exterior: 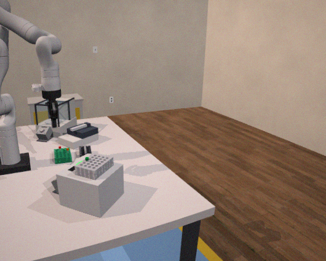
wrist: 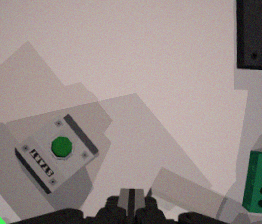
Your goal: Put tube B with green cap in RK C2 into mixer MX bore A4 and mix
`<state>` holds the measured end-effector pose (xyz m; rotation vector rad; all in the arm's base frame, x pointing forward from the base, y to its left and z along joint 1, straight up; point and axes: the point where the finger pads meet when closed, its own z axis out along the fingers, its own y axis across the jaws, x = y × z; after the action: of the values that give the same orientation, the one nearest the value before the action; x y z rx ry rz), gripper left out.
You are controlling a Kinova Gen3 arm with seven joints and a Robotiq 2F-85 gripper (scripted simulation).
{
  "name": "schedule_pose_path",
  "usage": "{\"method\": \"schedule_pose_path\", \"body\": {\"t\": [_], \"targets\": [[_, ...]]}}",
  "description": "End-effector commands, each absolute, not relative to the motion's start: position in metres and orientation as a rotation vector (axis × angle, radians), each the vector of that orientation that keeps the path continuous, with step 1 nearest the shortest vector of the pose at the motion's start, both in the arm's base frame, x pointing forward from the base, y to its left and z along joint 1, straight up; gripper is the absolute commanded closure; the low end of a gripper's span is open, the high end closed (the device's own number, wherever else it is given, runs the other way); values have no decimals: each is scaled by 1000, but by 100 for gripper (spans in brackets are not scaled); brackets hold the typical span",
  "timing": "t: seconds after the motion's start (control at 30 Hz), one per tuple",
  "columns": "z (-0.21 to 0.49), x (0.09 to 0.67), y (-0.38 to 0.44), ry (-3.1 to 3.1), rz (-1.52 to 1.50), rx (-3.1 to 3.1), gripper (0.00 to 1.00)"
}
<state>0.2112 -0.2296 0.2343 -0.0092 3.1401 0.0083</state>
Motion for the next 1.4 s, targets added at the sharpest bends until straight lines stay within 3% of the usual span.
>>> {"method": "schedule_pose_path", "body": {"t": [0.0, 1.37], "targets": [[241, 212, -224, 3142, 3, -4, 90], [290, 240, -132, 3142, 3, -4, 90]]}}
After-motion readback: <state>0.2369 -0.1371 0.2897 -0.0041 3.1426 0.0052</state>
